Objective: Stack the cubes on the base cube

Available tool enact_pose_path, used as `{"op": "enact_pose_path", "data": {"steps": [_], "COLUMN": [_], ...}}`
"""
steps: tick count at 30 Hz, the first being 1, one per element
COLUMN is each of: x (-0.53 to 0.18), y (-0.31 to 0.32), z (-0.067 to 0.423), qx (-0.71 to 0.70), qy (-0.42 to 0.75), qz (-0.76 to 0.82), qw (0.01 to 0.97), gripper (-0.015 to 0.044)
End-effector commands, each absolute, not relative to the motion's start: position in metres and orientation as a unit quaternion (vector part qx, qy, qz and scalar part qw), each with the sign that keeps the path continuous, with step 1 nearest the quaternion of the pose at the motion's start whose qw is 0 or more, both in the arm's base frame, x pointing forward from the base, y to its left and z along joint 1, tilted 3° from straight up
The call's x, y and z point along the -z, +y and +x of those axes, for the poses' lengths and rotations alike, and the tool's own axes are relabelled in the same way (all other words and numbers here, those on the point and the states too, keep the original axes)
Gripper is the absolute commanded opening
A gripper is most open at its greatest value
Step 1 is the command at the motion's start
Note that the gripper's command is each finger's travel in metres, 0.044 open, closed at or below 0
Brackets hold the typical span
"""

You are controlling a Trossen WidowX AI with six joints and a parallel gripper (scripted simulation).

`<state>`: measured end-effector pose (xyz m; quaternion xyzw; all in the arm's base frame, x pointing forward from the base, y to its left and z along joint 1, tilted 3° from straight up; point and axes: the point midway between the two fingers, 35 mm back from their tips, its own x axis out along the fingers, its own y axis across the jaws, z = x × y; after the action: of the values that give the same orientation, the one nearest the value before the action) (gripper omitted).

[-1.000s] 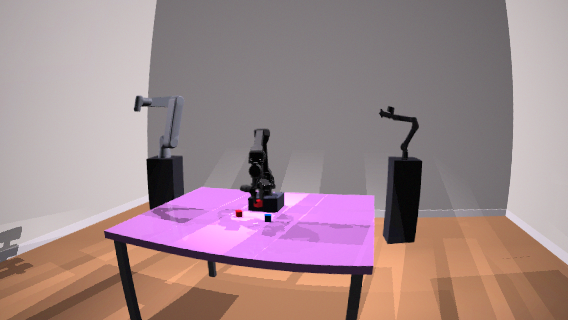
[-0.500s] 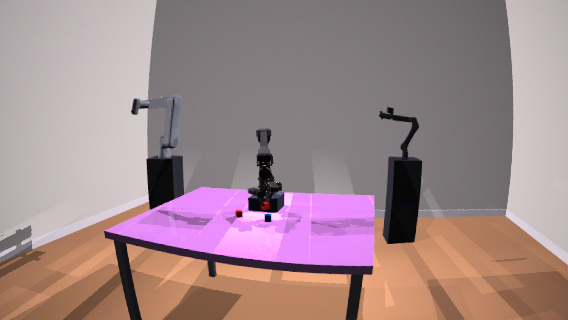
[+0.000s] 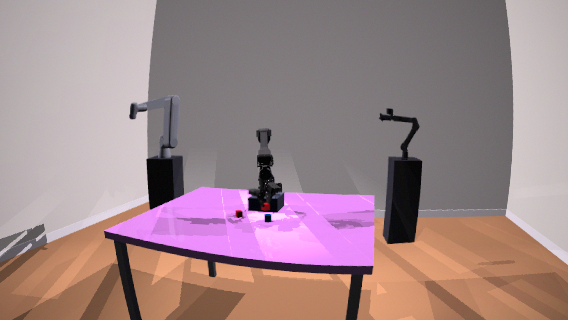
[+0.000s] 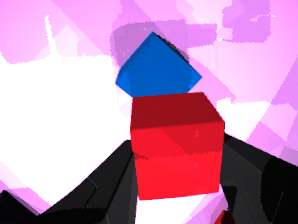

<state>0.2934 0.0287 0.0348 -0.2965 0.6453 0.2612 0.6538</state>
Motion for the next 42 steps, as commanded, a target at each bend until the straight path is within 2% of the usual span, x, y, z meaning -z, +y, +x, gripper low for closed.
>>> {"op": "enact_pose_path", "data": {"steps": [1, 31, 35, 42], "x": [-0.023, -0.012, -0.012, -0.018], "y": [0.028, 0.028, 0.028, 0.028], "z": [0.291, 0.291, 0.291, 0.291], "qx": [-0.262, -0.261, -0.261, -0.261], "qy": [0.65, 0.65, 0.65, 0.65], "qz": [-0.294, -0.294, -0.294, -0.294], "qw": [0.65, 0.65, 0.65, 0.65], "gripper": [0.0105, 0.0105, 0.0205, 0.0205]}}
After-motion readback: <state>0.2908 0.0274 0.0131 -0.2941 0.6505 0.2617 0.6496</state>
